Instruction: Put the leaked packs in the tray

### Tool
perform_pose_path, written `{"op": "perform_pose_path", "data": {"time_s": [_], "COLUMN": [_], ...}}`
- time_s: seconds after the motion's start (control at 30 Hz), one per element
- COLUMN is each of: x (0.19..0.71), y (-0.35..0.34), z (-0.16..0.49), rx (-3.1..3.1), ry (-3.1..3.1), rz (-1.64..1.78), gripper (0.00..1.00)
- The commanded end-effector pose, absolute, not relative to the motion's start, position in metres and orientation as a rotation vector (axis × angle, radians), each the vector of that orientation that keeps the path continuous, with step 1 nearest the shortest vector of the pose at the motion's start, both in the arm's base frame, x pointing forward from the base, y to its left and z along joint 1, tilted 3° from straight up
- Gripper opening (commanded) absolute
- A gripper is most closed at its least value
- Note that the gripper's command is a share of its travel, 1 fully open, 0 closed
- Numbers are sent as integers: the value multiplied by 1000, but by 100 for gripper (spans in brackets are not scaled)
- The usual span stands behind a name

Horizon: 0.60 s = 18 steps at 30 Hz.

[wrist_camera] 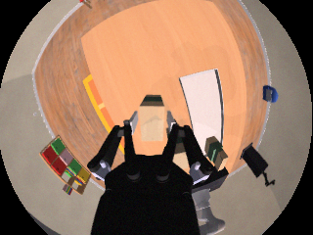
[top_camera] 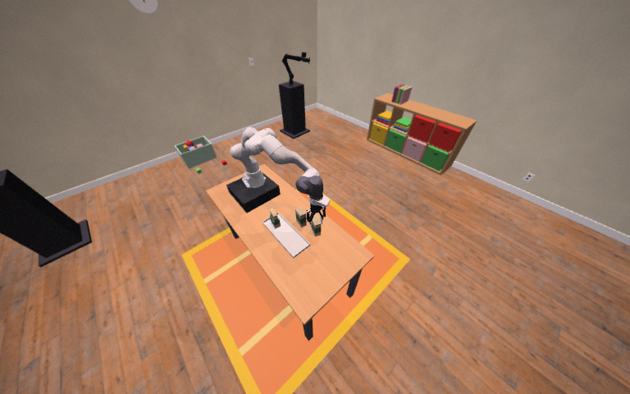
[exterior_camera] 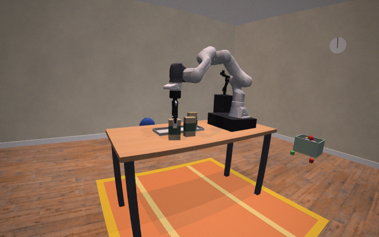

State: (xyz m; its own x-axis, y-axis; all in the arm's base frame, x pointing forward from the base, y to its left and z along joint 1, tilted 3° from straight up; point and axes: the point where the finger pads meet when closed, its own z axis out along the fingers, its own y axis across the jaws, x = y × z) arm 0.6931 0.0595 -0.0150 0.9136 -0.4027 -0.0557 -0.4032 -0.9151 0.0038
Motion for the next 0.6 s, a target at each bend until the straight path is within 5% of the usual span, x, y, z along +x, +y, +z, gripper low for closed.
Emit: {"op": "perform_pose_path", "data": {"time_s": [0.0,0.17,0.2,0.57], "x": [692,692,692,692], "y": [60,60,60,60], "z": [-17,-17,-17,-17], "rx": [-3066,-3066,-3066,-3066], "ry": [652,652,652,652], "rz": [88,88,88,88], "gripper": [53,53,23,23]}}
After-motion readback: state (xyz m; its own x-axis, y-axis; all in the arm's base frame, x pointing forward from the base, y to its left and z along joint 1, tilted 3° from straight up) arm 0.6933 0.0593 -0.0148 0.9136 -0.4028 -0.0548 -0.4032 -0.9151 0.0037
